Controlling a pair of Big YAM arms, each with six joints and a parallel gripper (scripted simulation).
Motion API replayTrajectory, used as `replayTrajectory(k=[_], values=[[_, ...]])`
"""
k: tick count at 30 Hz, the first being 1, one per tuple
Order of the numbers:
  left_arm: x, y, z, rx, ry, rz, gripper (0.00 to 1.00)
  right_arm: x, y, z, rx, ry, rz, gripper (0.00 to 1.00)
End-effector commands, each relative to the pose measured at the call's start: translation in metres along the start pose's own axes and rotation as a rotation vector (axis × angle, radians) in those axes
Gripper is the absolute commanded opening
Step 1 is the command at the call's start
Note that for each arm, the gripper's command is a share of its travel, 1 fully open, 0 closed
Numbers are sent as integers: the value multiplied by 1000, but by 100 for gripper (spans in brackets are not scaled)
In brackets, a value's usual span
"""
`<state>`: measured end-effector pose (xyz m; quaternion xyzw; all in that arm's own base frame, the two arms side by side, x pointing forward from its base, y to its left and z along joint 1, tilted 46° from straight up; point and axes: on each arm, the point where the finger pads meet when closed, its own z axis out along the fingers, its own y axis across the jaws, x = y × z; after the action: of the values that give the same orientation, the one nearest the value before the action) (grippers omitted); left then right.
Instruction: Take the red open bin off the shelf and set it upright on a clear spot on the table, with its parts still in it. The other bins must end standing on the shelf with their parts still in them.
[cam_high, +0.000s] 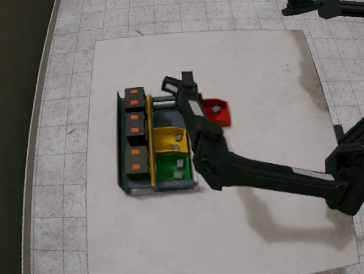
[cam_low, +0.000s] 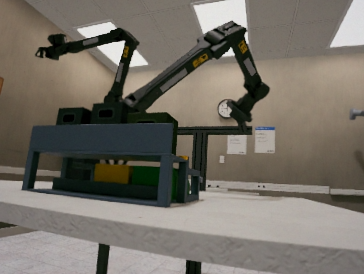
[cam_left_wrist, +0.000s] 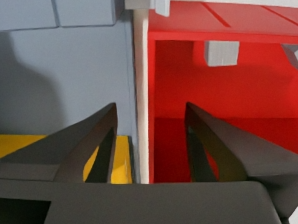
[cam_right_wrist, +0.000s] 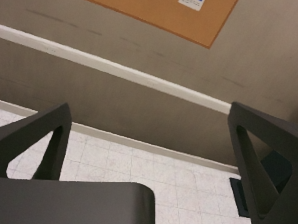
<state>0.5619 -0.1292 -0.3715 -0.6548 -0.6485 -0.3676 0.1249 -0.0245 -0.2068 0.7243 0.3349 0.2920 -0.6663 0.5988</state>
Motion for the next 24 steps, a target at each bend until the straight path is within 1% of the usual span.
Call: replayTrajectory(k=[1, 16, 24], values=[[4, -11, 10, 17, 8, -7, 43, -39, -2, -6, 5, -56, -19, 100], [5, -12, 11, 19, 11, -7, 43, -39, -2, -6, 5, -56, -19, 100], [5, -1, 7, 8, 7, -21, 43, -39, -2, -6, 5, -56, -19, 100]])
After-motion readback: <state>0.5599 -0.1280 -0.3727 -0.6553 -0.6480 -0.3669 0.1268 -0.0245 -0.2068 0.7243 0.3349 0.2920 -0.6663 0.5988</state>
